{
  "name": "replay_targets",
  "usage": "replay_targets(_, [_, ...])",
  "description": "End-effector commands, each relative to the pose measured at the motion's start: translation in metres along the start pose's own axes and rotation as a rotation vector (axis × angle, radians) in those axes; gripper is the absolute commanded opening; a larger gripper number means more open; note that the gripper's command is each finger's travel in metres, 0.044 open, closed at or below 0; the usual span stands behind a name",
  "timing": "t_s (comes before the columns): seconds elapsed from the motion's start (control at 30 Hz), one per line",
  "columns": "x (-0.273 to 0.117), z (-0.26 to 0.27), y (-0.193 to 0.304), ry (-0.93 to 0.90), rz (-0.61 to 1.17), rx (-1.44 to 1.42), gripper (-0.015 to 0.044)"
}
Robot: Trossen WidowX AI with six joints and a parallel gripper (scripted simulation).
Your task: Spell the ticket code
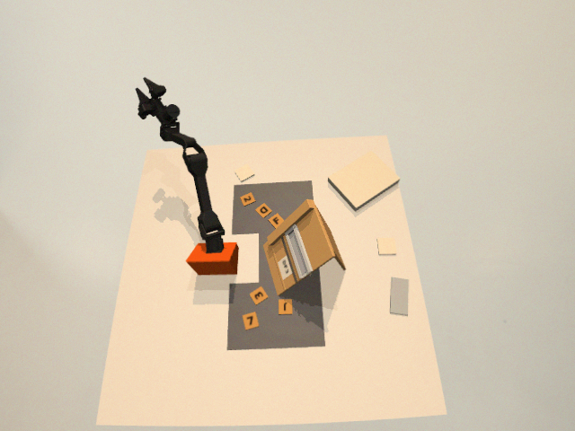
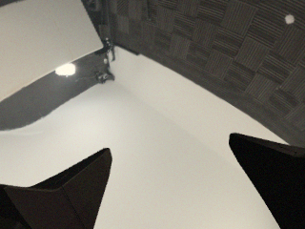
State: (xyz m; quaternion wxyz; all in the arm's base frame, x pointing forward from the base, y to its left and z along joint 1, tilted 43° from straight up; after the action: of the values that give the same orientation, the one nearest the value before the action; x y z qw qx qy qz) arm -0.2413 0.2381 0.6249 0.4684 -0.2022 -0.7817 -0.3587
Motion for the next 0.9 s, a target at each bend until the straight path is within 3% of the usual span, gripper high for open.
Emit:
replay_targets(0.0, [-0.011,0.006,0.023,-0.062,0.021,-0.024,0.044])
replay_targets(0.87, [-0.123,0.011,0.187,-0.479,0.299,-0.201,0.044])
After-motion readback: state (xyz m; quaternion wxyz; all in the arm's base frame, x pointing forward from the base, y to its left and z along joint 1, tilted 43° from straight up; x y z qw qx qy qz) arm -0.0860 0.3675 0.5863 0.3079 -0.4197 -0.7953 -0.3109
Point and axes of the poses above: the point midway between the two fingers, 35 mm back from their tips, its own x axis out along the fingers, its own z axis across the jaws, y = z × x, the point moved 5 cm from there along -x, back along the fingers, and after that the axes turned 8 degrees about -x, right-handed, at the moved point
